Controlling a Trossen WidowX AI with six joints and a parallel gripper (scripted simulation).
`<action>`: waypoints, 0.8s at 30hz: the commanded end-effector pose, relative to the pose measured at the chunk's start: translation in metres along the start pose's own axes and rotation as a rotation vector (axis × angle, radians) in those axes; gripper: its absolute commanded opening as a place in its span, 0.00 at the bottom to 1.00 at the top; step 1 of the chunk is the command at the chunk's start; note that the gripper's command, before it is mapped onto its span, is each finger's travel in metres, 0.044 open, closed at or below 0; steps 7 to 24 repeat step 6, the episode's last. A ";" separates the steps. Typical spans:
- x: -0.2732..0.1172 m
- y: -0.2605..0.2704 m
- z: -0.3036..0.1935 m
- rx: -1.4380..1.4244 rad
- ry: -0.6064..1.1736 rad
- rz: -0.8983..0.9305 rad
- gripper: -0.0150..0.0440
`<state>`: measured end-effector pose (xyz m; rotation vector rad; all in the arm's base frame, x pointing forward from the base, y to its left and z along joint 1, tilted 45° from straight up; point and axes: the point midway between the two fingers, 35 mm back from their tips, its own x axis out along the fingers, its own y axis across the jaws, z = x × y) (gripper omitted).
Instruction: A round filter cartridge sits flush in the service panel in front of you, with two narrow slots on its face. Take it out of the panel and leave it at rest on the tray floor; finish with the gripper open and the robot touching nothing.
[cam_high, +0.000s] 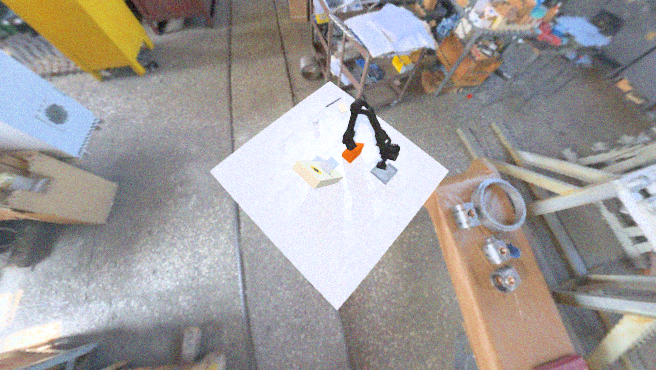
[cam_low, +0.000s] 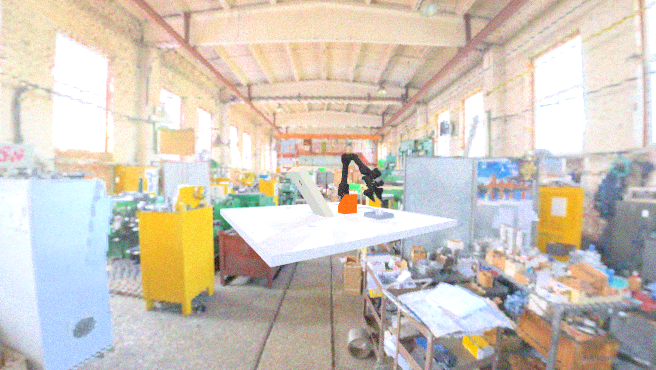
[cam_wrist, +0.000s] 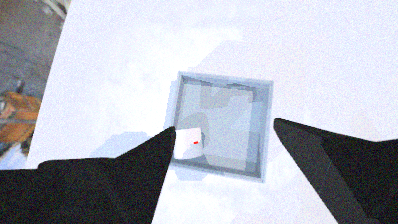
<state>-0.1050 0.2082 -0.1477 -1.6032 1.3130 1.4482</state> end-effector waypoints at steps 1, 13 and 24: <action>0.000 0.000 0.001 0.001 -0.002 0.000 1.00; 0.000 0.000 0.001 0.001 -0.002 0.000 1.00; 0.000 0.000 0.001 0.001 -0.002 0.000 1.00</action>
